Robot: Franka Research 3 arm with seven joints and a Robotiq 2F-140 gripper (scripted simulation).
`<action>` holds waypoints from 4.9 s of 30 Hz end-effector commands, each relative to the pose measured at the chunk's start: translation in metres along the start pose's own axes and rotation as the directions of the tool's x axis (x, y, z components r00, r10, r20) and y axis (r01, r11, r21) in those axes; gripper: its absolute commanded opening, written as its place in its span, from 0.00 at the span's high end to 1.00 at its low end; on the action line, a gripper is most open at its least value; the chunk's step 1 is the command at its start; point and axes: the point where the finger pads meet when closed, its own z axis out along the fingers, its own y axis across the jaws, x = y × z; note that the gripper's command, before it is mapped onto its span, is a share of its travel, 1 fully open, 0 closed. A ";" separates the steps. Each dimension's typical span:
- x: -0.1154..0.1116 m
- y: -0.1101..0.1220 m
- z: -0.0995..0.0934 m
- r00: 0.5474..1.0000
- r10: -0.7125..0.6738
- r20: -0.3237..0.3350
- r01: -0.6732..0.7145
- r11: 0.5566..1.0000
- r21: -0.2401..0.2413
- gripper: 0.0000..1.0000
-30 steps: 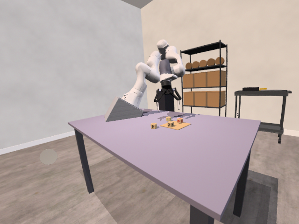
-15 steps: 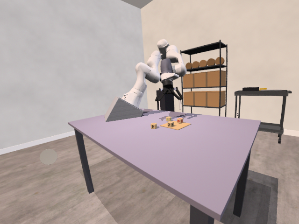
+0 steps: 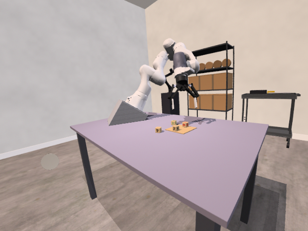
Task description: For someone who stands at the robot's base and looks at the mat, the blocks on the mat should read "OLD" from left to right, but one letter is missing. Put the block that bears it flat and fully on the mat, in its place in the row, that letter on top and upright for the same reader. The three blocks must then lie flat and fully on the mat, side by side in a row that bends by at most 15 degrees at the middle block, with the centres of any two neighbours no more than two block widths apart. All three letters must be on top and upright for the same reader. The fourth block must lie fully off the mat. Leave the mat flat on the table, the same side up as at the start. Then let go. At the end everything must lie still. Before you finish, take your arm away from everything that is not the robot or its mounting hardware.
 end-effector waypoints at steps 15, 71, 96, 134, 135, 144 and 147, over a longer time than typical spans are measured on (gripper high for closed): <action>-0.002 -0.001 0.001 0.999 0.040 0.008 -0.040 0.999 -0.003 0.00; 0.039 0.063 0.054 0.999 0.040 0.009 -0.040 0.999 0.001 0.00; 0.042 0.072 0.060 0.999 0.040 0.008 -0.040 0.999 -0.003 0.00; 0.042 0.072 0.060 0.999 0.040 0.008 -0.040 0.999 -0.003 0.00; 0.042 0.072 0.060 0.999 0.040 0.008 -0.040 0.999 -0.003 0.00; 0.042 0.072 0.060 0.999 0.040 0.008 -0.040 0.999 -0.003 0.00; 0.042 0.072 0.060 0.999 0.040 0.008 -0.040 0.999 -0.003 0.00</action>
